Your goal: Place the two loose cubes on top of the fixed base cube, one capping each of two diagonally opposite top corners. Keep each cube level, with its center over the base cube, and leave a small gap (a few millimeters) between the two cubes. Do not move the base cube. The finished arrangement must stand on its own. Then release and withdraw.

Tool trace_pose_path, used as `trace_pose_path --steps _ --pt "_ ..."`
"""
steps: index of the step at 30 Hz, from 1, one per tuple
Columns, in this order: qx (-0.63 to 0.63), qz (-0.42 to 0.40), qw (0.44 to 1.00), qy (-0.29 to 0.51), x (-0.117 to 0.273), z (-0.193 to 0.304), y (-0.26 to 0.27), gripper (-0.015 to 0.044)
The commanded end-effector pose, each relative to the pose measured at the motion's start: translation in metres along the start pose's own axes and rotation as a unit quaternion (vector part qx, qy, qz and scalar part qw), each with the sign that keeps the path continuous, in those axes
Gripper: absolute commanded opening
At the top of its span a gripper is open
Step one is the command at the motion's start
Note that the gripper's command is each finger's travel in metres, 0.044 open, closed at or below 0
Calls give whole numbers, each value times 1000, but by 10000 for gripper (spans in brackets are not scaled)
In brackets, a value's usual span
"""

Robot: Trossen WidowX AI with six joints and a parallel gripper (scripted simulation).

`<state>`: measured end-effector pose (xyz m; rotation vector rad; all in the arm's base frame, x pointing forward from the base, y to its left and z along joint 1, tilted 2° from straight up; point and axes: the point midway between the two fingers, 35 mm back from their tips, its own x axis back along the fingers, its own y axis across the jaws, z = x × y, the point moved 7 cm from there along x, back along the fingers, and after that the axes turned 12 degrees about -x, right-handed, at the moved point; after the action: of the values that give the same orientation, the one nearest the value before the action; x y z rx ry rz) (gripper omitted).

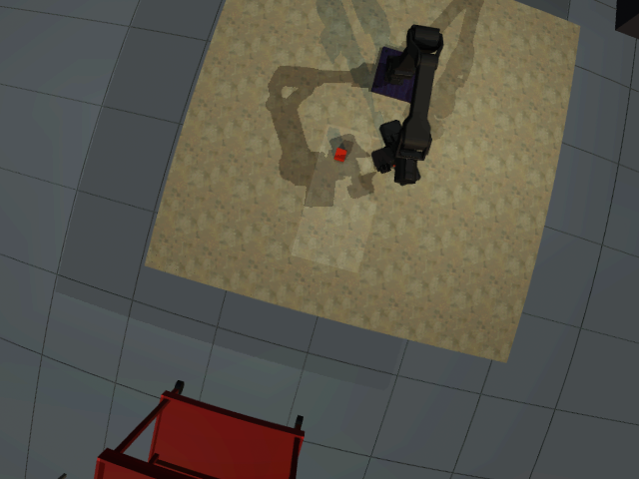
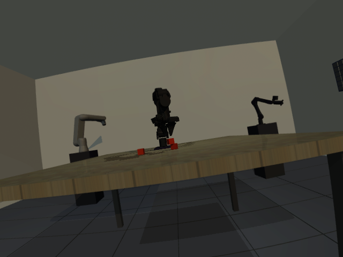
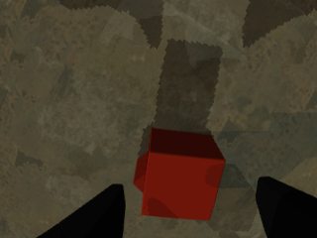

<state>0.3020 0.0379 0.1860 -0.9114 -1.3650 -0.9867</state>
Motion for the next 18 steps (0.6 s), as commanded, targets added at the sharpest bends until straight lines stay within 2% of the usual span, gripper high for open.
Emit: trace_pose_path --steps 1,9,18 --pt "87 -2 996 -1 5 -12 1 265" --pt "268 -2 964 -4 12 -36 -1 265" --pt "460 -1 888 -6 19 -64 -6 265"
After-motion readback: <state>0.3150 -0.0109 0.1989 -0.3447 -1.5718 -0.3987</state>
